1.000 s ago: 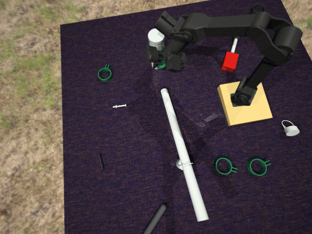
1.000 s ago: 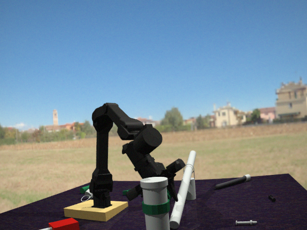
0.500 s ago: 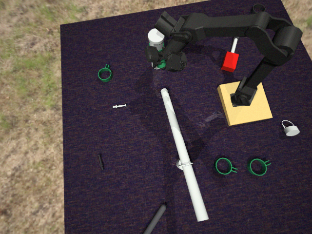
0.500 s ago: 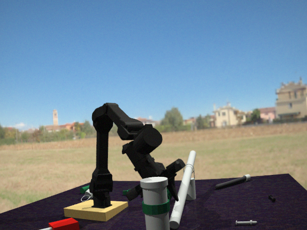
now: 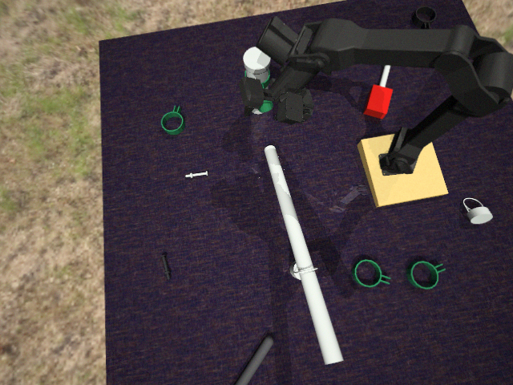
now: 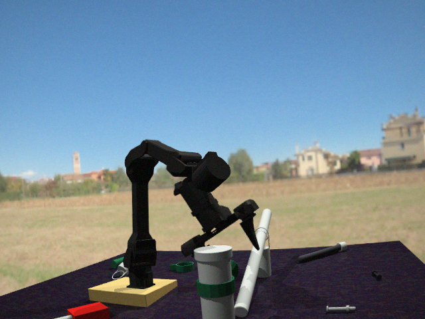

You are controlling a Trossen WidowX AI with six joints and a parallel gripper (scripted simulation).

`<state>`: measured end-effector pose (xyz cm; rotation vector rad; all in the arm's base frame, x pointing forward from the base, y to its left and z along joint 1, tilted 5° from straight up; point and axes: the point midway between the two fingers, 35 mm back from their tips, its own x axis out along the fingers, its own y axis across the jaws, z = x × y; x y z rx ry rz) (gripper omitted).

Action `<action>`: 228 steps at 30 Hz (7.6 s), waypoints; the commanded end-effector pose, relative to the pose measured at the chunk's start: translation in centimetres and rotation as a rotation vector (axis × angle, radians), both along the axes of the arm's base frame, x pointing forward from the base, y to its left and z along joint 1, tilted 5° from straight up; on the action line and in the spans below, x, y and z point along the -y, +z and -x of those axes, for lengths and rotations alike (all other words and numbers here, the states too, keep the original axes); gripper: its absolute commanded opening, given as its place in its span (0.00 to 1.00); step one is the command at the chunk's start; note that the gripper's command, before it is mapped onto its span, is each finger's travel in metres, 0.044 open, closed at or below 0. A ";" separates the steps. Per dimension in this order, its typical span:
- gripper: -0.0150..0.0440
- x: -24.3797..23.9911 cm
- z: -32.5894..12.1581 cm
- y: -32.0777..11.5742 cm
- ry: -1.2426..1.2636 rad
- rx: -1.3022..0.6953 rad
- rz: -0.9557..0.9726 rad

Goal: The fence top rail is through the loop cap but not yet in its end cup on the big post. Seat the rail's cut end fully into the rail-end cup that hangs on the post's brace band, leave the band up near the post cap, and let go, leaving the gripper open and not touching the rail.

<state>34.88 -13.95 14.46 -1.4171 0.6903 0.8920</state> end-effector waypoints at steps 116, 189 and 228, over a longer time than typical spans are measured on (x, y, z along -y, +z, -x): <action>1.00 -17.8 1.2 -8.7 -3.008 -0.311 -0.887; 0.25 -13.5 1.4 -2.3 -2.940 0.150 -0.883; 0.25 -11.3 1.2 -2.3 -2.944 0.142 -0.872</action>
